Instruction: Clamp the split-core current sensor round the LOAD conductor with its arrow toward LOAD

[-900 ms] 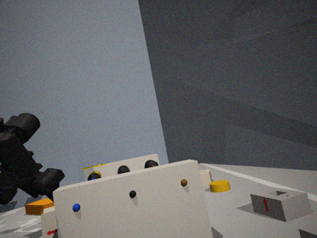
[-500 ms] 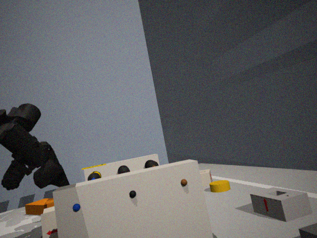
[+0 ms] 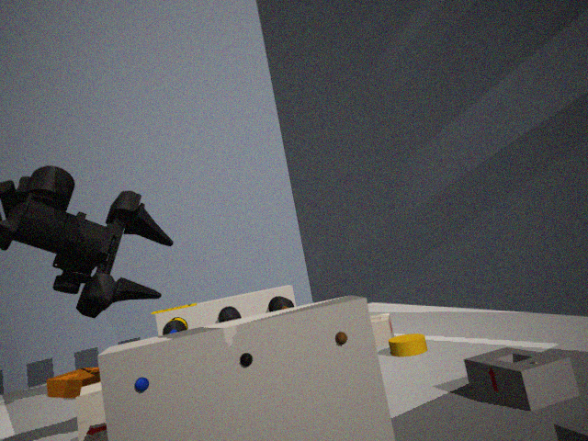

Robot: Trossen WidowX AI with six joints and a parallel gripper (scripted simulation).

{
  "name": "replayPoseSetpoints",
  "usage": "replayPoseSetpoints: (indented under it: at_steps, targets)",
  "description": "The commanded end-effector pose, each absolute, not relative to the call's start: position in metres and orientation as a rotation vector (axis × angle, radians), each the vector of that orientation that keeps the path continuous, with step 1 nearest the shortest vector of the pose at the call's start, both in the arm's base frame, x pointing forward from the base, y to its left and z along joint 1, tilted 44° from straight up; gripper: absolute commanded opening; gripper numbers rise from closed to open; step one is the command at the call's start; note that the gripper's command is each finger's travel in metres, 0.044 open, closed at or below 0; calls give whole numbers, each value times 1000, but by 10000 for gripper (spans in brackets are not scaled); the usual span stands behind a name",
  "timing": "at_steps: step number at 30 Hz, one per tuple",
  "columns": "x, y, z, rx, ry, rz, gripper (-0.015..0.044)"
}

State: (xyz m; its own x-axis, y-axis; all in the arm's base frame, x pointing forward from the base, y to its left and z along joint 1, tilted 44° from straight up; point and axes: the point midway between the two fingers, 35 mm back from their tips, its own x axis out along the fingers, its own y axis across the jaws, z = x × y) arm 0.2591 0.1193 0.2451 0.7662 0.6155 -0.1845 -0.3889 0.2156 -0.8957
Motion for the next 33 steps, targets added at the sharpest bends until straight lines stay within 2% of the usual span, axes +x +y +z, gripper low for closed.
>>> replayPoseSetpoints:
  at_steps: [1, 11, 26, 33]
  targets:
    - [298, 63, 290, -595, -34, 338, 440]
    - [316, 1, 322, -14, -47, 7, 440]
    - [317, 0, 320, -8, -36, 5, 440]
    - [328, 11, 232, -187, 473, 283, 440]
